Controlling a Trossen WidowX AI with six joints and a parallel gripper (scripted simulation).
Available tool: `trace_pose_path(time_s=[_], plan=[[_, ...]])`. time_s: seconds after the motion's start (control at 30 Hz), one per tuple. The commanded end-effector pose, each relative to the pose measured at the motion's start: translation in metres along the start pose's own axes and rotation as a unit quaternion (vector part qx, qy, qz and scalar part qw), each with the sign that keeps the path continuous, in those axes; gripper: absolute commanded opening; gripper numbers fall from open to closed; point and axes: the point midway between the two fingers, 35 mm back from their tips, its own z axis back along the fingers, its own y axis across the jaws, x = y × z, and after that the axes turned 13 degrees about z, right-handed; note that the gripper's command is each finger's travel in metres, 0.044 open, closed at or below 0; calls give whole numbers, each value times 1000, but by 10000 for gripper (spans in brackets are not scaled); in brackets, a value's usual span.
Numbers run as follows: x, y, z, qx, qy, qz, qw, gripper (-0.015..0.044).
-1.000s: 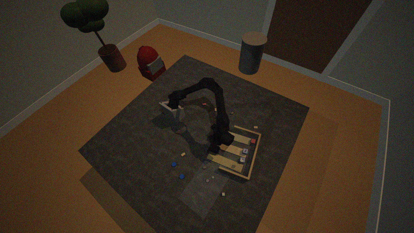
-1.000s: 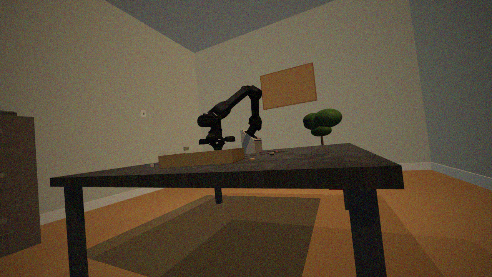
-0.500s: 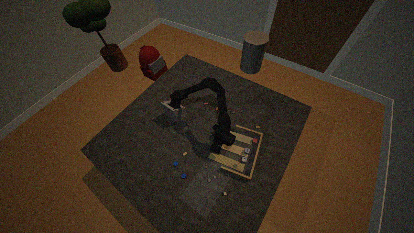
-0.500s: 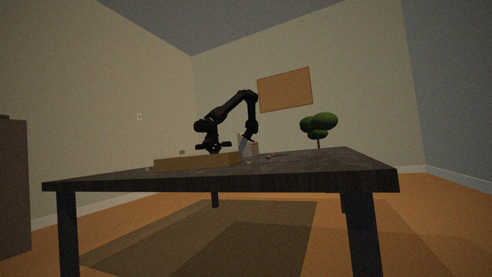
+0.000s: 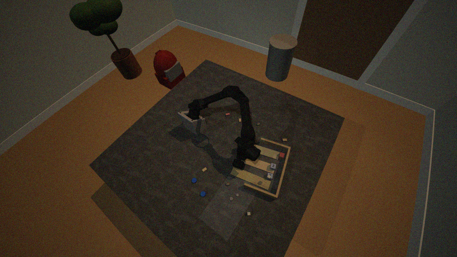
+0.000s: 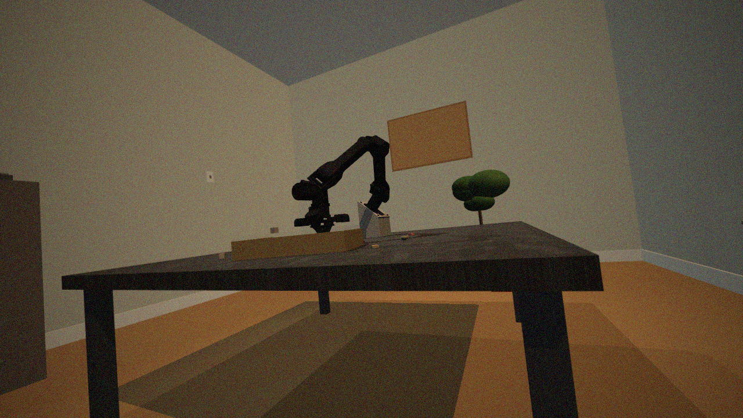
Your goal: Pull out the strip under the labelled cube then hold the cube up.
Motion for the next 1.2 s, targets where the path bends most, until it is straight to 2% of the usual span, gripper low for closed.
trace_pose_path(time_s=[0.0, 1.17], plan=[[0, 0, -1, 2, -1, -3, 1000, 0], [1, 0, -4, 2, -1, -3, 1000, 0]])
